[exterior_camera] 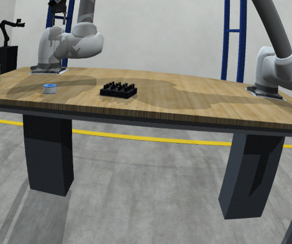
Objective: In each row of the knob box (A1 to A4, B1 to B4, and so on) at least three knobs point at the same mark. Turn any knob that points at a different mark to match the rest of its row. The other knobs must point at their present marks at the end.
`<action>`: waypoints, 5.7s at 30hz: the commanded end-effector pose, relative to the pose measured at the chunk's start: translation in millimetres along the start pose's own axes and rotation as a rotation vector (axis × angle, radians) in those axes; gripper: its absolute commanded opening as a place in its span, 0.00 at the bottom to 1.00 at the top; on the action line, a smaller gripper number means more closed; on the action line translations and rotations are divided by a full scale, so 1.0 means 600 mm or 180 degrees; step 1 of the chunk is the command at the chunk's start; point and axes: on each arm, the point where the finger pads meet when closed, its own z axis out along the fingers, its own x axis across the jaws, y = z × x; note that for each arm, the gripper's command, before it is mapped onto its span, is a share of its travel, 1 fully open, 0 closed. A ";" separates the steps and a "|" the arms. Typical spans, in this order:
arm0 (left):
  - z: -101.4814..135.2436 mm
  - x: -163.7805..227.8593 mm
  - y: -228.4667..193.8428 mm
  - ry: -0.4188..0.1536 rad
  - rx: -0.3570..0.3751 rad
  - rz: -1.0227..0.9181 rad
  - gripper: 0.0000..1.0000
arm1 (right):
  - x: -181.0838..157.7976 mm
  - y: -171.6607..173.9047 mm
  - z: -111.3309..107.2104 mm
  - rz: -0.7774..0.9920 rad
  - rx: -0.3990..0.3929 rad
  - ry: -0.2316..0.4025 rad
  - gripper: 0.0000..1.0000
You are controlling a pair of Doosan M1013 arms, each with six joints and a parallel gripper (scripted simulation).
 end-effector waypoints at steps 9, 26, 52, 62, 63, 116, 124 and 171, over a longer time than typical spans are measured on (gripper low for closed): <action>-0.003 0.001 0.003 0.0000 -0.0008 -0.0001 1.00 | 0.000 0.000 -0.001 0.0000 -0.0002 0.0002 1.00; -0.001 0.008 0.001 0.0011 0.0001 -0.0008 1.00 | 0.000 0.000 -0.001 0.0000 -0.0002 0.0002 1.00; 0.038 0.254 -0.064 0.0334 0.0293 -0.0247 1.00 | 0.000 0.000 -0.001 0.0000 -0.0002 0.0002 1.00; 0.047 0.514 -0.162 0.0663 0.0626 -0.0535 1.00 | 0.000 0.000 -0.001 0.0000 -0.0002 0.0002 1.00; 0.046 0.539 -0.173 0.0701 0.0667 -0.0572 1.00 | 0.000 0.000 -0.001 0.0000 -0.0002 0.0002 1.00; -0.478 1.461 -1.073 0.1903 0.2710 -0.3060 1.00 | 0.000 0.000 -0.001 0.0000 -0.0002 0.0002 1.00; -0.608 1.491 -1.223 0.1935 0.2979 -0.3573 1.00 | 0.000 0.000 -0.001 0.0000 -0.0002 0.0002 1.00; -1.353 0.995 -1.871 0.1065 0.3472 -0.6951 1.00 | 0.000 0.000 -0.001 0.0000 -0.0002 0.0002 1.00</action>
